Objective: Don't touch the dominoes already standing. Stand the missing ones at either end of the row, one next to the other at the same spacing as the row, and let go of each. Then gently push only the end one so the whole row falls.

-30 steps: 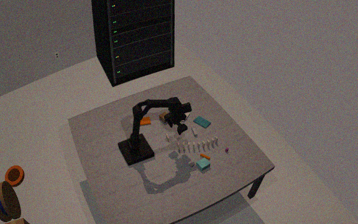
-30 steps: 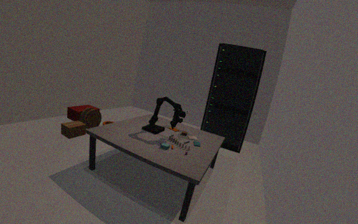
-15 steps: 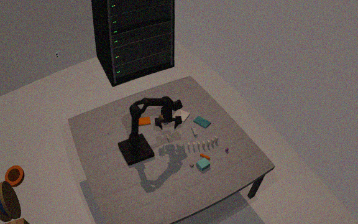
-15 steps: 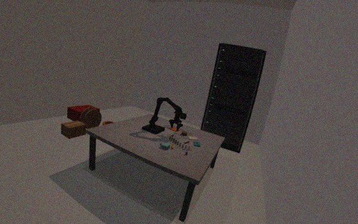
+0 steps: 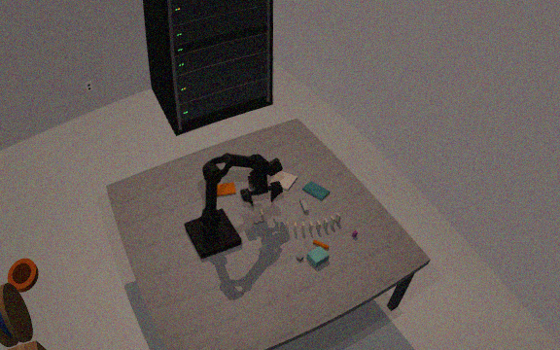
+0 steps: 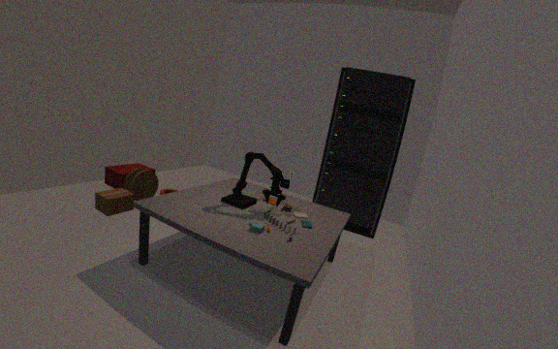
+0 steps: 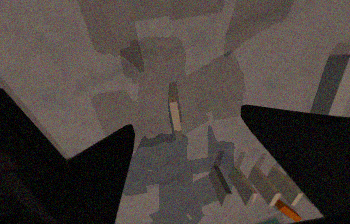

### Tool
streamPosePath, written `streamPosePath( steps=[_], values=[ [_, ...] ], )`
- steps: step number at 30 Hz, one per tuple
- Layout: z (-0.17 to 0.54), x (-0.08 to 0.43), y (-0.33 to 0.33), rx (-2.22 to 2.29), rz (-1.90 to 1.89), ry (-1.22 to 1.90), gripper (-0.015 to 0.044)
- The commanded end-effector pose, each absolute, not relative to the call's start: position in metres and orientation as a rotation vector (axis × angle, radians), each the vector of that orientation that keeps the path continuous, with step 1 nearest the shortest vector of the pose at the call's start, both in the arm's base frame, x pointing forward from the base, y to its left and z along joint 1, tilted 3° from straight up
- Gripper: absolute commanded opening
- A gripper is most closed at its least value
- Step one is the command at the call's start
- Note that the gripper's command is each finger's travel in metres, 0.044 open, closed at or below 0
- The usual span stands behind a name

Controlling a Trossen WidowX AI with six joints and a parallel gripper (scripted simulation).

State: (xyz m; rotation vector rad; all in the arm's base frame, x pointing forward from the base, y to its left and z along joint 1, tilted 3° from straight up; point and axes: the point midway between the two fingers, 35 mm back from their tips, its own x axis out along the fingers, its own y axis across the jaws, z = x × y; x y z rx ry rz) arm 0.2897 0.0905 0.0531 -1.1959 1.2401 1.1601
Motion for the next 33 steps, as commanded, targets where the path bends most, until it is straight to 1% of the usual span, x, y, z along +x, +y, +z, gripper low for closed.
streamPosePath(
  steps=[1,22,33],
  values=[
    [0.016,0.283,0.09,-1.193,1.179,1.256,0.044],
    [-0.005,0.282,0.087,-1.193,1.179,1.256,0.044],
    [-0.005,0.282,0.087,-1.193,1.179,1.256,0.0151]
  ],
)
